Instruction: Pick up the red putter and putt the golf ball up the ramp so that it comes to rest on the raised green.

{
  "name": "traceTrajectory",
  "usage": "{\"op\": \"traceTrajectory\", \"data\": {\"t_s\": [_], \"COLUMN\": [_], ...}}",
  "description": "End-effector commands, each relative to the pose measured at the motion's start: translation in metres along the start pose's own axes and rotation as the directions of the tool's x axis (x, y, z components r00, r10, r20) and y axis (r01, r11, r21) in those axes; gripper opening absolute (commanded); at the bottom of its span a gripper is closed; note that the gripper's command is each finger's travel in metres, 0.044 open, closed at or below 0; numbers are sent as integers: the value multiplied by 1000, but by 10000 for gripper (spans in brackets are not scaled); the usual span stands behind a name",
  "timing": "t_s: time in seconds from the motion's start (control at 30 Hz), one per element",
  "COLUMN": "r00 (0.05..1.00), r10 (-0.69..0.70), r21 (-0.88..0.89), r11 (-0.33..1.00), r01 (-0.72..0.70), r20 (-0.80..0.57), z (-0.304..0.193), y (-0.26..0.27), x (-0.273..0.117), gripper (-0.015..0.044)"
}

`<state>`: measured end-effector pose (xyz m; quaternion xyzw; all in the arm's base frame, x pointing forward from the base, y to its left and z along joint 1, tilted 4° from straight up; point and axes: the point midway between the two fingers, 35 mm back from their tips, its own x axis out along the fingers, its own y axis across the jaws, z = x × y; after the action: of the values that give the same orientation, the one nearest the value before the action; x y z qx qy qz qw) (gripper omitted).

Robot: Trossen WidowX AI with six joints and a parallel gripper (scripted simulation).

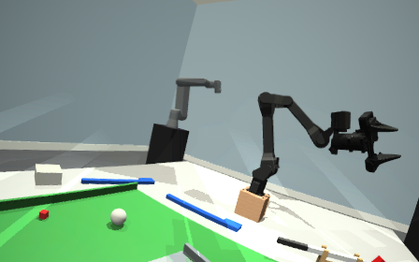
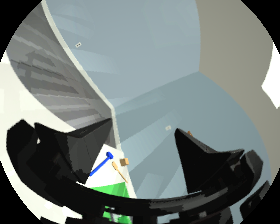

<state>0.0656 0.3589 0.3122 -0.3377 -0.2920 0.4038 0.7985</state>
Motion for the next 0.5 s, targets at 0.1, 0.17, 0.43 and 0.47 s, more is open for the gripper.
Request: {"op": "traceTrajectory", "data": {"t_s": [0.1,0.17,0.43,0.47], "r00": [998,990,812,772], "r10": [43,98,391,430], "r21": [-53,-108,-169,-149], "r11": [998,988,850,823], "r01": [-46,-109,-499,-549], "r20": [-43,-104,-432,-469], "z": [-17,-41,-172,-188], "y": [8,16,50,53], "x": [10,21,36,33], "gripper": [440,440,440,440]}}
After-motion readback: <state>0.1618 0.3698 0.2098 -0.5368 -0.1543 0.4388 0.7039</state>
